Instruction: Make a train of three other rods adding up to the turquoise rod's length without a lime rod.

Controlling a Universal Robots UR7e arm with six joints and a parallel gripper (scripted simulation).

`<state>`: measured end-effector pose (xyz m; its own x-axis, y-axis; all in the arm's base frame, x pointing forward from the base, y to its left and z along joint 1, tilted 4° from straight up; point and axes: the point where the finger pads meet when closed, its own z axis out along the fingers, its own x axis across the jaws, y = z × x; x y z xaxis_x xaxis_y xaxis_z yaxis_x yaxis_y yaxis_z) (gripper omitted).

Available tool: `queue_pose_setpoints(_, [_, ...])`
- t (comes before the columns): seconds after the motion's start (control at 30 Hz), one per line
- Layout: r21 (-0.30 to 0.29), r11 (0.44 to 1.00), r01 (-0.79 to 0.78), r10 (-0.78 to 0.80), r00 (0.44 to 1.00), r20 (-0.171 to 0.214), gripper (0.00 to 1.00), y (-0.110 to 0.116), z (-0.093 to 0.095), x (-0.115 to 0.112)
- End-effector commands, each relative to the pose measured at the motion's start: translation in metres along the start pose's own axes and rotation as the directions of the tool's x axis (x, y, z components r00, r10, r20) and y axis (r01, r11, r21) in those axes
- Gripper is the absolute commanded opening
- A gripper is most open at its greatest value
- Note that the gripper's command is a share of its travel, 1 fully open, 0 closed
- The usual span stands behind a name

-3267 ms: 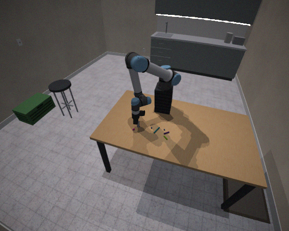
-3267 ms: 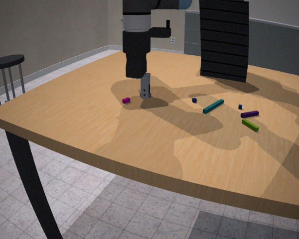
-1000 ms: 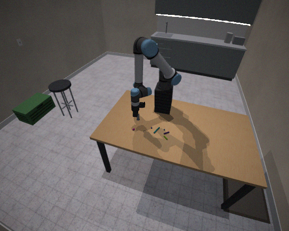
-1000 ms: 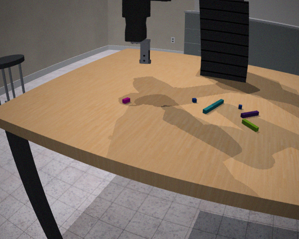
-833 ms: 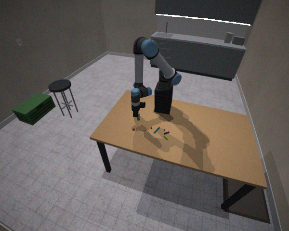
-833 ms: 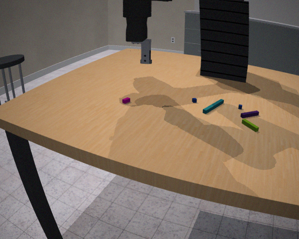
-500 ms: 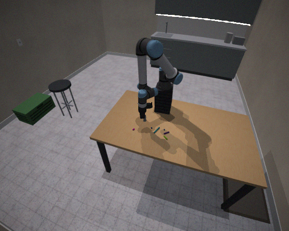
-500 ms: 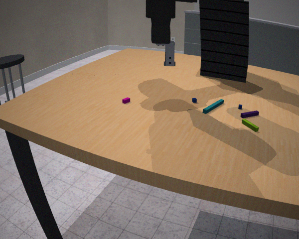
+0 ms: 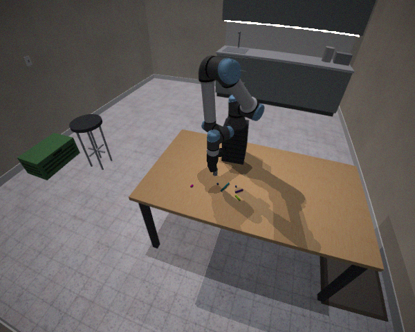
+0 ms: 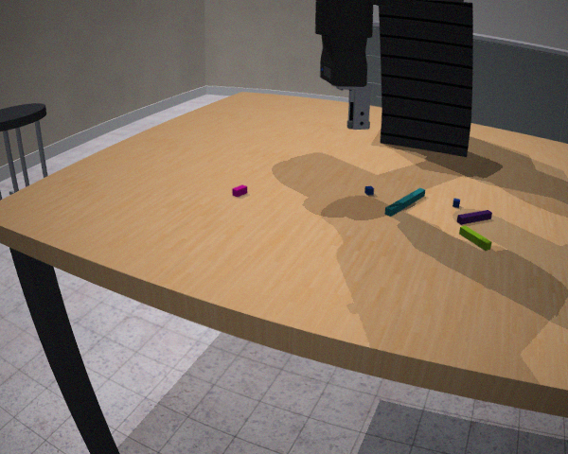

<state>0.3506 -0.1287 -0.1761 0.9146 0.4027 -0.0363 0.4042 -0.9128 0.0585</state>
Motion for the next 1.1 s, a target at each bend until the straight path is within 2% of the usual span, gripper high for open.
queue_pose_setpoints(0.0, [-0.002, 1.000, 0.007, -0.007, 1.000, 0.000, 0.24, -0.001, 0.000, 0.001])
queue_pose_setpoints(0.23, [-0.003, 1.000, 0.005, -0.005, 1.000, -0.001, 0.24, 0.000, 0.004, 0.001])
queue_pose_setpoints(0.47, [-0.004, 1.000, 0.004, -0.004, 1.000, -0.001, 0.24, 0.002, 0.021, 0.001])
queue_pose_setpoints(0.53, [-0.004, 1.000, 0.004, -0.004, 1.000, -0.001, 0.24, 0.002, 0.021, 0.001])
queue_pose_setpoints(0.93, [-0.004, 1.000, 0.003, -0.003, 1.000, -0.001, 0.24, 0.002, 0.069, 0.001])
queue_pose_setpoints(1.07, [-0.004, 1.000, 0.003, -0.003, 1.000, -0.001, 0.24, 0.002, 0.078, 0.001])
